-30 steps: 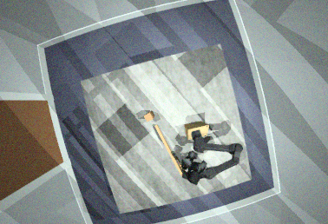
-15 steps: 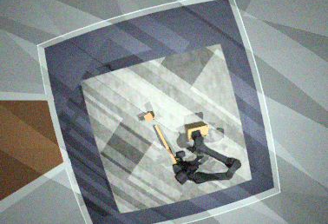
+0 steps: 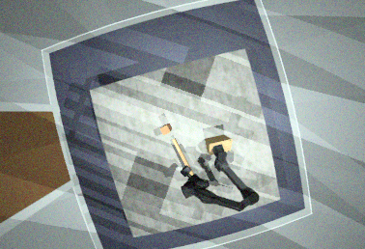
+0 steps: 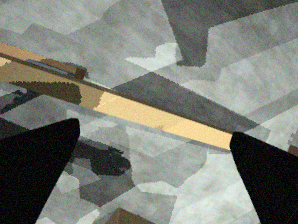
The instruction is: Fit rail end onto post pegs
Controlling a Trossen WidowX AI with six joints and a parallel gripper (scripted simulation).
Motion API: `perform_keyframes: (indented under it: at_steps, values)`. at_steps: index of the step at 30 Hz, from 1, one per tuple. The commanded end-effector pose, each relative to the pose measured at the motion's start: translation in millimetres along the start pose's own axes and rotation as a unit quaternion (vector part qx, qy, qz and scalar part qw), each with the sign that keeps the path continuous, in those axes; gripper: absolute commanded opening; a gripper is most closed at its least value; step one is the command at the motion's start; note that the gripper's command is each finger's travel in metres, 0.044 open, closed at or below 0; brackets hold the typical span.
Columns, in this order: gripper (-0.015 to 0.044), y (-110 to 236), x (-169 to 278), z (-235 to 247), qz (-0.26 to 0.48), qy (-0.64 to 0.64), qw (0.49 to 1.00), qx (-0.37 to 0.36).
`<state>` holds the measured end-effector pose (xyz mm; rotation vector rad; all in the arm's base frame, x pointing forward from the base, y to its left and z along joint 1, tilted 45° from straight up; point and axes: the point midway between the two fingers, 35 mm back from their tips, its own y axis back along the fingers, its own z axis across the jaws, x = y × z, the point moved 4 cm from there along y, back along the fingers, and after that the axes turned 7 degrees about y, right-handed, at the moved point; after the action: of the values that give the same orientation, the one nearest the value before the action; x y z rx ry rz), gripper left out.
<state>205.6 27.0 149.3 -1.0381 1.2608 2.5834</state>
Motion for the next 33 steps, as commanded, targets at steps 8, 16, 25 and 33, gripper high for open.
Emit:
perform_keyframes:
  at_steps: [8,16,25,33]
  values:
    - [0.0440,-42,22,-89,0.057,0.421,0.903,-0.066]
    - [0.0440,-62,42,-116,0.049,0.559,0.821,-0.109]
    - [0.0440,-68,50,-123,0.043,0.599,0.790,-0.122]
    - [0.0440,-68,51,-123,0.043,0.599,0.790,-0.122]
